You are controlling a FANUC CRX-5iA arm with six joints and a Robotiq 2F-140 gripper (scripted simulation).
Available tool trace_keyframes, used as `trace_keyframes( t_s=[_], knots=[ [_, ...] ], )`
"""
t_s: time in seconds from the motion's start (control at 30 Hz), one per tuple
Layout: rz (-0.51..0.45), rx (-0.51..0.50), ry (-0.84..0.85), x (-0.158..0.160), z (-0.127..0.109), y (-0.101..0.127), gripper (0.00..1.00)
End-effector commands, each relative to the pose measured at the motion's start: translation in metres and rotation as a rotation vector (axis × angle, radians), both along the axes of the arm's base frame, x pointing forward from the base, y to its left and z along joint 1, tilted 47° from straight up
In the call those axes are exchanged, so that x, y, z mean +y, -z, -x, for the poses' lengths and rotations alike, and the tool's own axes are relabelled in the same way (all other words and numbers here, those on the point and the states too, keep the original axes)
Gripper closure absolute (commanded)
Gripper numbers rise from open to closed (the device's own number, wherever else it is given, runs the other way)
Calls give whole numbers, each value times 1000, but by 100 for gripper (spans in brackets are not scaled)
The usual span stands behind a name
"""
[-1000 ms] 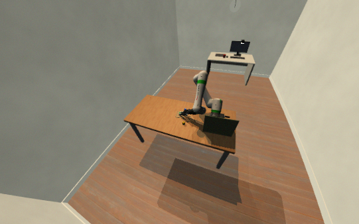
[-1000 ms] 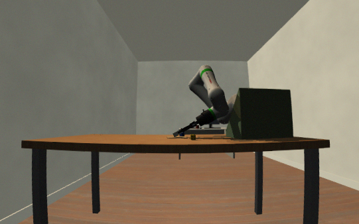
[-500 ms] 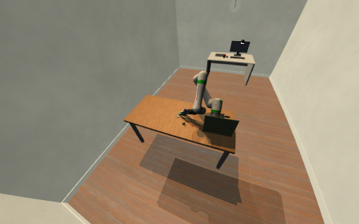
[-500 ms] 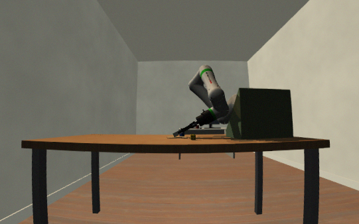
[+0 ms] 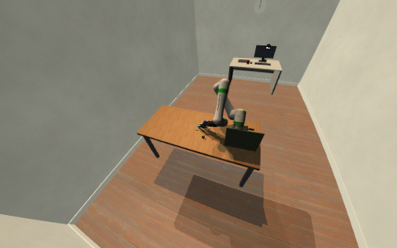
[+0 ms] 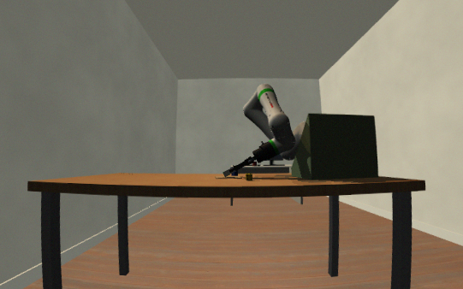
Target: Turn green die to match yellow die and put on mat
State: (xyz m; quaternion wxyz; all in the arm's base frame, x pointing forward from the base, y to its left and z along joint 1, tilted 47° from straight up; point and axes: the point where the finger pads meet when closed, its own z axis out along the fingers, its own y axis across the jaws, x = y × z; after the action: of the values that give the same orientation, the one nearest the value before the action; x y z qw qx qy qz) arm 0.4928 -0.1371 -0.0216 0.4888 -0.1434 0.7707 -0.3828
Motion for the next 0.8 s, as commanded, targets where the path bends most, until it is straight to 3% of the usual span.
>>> trace_keyframes(
  t_s=[0.0, 0.33, 0.77],
  knots=[
    [0, 1, 0, 0, 0, 0, 84],
    [0, 1, 0, 0, 0, 0, 84],
    [0, 1, 0, 0, 0, 0, 72]
  ],
)
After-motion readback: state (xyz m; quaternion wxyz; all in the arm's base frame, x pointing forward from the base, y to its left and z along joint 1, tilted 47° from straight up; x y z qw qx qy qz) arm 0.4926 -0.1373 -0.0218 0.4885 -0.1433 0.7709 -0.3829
